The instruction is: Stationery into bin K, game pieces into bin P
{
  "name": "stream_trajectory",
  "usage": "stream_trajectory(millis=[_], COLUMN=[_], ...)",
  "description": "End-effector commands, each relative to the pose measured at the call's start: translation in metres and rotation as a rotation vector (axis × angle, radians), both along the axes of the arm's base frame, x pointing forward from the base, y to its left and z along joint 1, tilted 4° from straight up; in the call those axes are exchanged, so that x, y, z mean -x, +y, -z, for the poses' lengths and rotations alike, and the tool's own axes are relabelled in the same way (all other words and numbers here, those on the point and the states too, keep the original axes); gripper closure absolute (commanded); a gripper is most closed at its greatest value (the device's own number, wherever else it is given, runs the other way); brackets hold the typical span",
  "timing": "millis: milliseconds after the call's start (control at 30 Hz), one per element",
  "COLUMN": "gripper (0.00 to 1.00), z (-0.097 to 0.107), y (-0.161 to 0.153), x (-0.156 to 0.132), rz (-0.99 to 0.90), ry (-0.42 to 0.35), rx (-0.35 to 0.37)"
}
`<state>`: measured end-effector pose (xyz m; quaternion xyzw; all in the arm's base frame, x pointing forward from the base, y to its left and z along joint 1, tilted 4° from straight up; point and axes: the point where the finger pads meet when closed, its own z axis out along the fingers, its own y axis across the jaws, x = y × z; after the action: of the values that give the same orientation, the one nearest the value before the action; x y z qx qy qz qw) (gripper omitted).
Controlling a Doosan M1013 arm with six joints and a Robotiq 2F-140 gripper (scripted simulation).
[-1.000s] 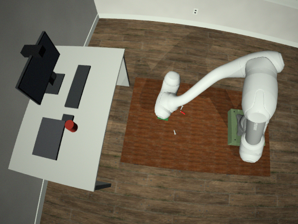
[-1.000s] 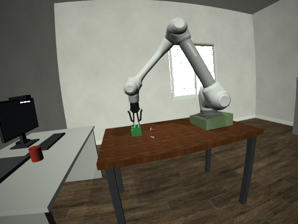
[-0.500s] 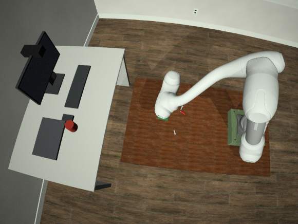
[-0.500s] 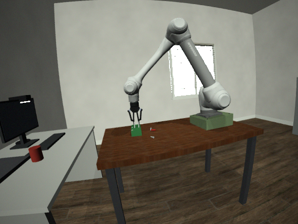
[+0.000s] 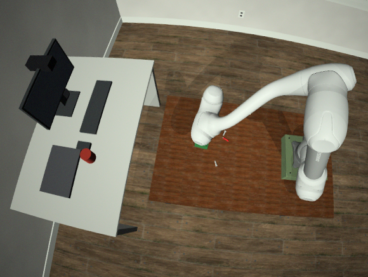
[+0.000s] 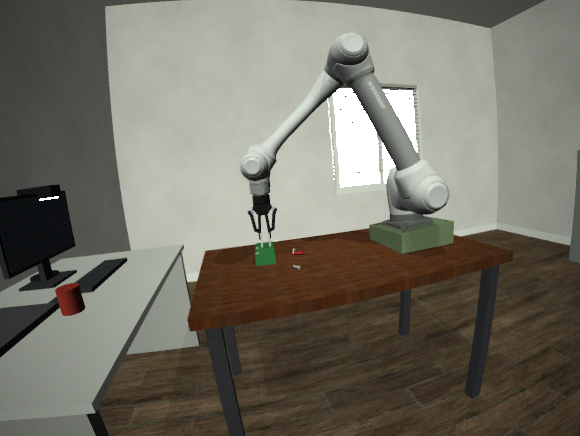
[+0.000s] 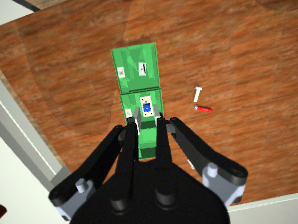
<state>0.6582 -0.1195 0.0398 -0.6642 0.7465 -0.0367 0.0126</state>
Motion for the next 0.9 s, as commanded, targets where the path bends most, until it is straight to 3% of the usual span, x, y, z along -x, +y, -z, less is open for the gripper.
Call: stream_trajectory(millis=[0,167,333,367,867], gripper=[0.81,0.81,0.81,0.00,0.00], z=[-0.004,-0.023,-0.023,-0.027,-0.079], y=[0.000,0.001,0.001,0.001,0.003], x=[0.000,0.002,0.002,0.002,0.006], rz=[0.000,0.000,0.000,0.000,0.000], ry=[0.000,0.000,0.000,0.000,0.000], rx=[0.000,0.000,0.000,0.000,0.000])
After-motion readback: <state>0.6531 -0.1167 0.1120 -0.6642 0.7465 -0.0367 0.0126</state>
